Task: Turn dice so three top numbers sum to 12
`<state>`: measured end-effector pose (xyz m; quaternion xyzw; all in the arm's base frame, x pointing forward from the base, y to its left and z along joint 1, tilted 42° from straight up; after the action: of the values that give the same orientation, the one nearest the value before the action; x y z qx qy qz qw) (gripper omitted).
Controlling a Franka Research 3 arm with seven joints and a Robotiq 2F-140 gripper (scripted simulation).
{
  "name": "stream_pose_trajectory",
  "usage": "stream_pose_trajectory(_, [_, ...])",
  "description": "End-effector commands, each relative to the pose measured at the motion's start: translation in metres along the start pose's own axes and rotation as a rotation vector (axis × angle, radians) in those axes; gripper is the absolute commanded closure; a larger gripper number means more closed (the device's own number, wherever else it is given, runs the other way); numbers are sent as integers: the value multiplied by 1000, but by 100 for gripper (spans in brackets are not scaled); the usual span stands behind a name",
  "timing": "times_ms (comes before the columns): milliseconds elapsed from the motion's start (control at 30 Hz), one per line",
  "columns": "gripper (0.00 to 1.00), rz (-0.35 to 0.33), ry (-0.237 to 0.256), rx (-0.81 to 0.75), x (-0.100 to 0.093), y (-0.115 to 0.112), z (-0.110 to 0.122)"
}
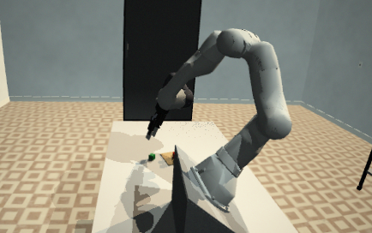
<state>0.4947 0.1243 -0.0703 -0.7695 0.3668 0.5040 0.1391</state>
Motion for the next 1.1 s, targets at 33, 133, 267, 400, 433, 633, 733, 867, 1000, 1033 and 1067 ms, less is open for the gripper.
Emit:
stream_pose_trajectory(33, [72,164,-10,31,11,8,4])
stream_pose_trajectory(133, [72,237,-2,30,11,-4,5])
stream_pose_trajectory(267, [72,307,6,29,12,-15,6])
stream_pose_trajectory(400, [72,370,12,28,13,-24,7])
stream_pose_trajectory(433, [72,382,13,28,13,-26,7])
stream_pose_trajectory(633, [72,400,13,27,13,-28,8])
stream_pose_trajectory(733, [0,400,13,27,13,-28,8])
stream_pose_trajectory(867, [0,400,13,27,13,-28,8])
stream_pose_trajectory(1000, [0,400,13,27,13,-28,8])
stream_pose_trajectory(1033, [0,400,13,27,13,-28,8])
stream_pose_trajectory(1067, [0,400,13,27,13,-28,8])
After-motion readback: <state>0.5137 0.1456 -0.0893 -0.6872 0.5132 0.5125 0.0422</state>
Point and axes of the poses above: the point where the finger pads meet when closed, its own x axis out along the fingers, its own z axis across the jaws, y = z × x, the point moved 9 cm from there along -x, back along the fingers, and after that the axes turned 7 degrees about x, right-handed, at the moved point
